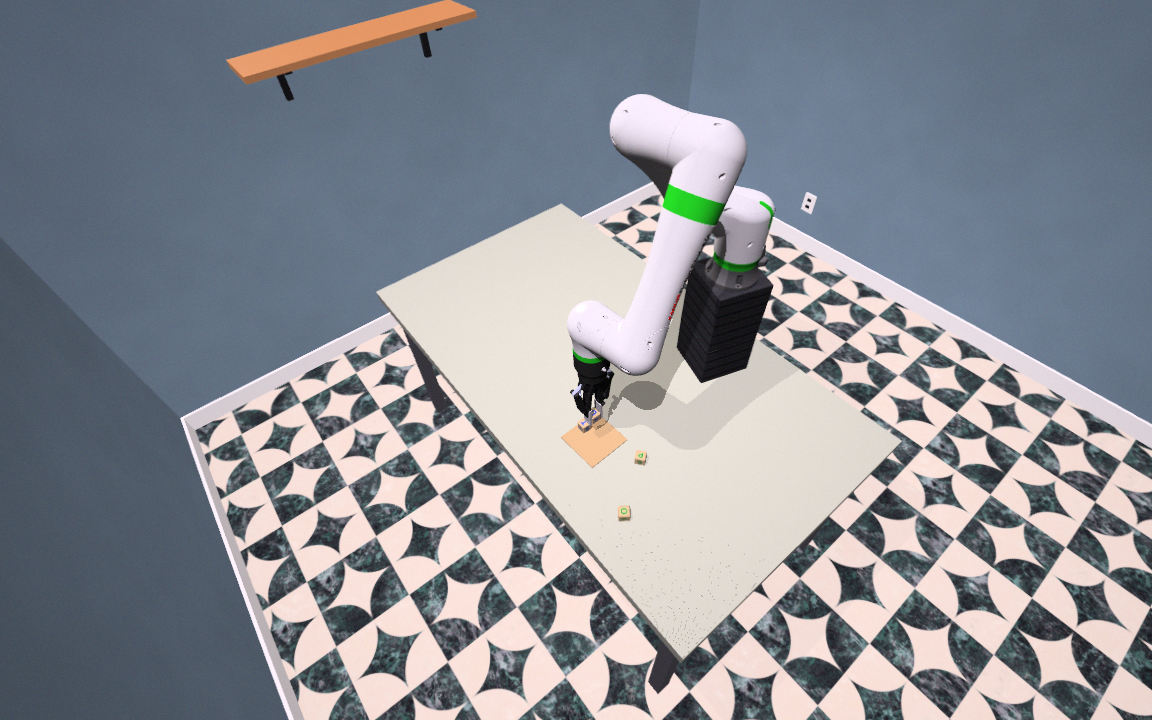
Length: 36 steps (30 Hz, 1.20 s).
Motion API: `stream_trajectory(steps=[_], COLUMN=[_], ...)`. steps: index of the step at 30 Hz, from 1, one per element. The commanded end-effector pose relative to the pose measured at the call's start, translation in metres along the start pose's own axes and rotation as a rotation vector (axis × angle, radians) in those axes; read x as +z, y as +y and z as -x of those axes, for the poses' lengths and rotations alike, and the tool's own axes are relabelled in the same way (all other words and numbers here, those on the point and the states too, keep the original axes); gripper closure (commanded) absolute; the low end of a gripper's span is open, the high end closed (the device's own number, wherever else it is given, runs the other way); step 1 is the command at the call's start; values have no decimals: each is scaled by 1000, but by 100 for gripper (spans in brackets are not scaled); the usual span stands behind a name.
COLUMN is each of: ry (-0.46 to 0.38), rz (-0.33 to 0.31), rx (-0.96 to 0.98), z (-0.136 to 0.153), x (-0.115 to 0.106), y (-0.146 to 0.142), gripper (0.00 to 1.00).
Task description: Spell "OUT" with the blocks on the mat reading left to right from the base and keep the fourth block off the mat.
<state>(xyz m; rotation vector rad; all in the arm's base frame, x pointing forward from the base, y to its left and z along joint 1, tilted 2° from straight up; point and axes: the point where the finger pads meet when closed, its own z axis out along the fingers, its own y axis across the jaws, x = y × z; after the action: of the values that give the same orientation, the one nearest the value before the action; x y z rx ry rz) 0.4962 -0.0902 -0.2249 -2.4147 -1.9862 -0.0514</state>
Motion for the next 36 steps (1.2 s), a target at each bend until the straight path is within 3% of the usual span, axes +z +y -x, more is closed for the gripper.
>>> stream_trajectory(steps=[1,15,36], ry=[-1,-1,-1], rz=[0,0,0], rx=[0,0,0], z=[0,0,0], x=[0,7,86], y=[0,0,0], gripper=[84,84,84])
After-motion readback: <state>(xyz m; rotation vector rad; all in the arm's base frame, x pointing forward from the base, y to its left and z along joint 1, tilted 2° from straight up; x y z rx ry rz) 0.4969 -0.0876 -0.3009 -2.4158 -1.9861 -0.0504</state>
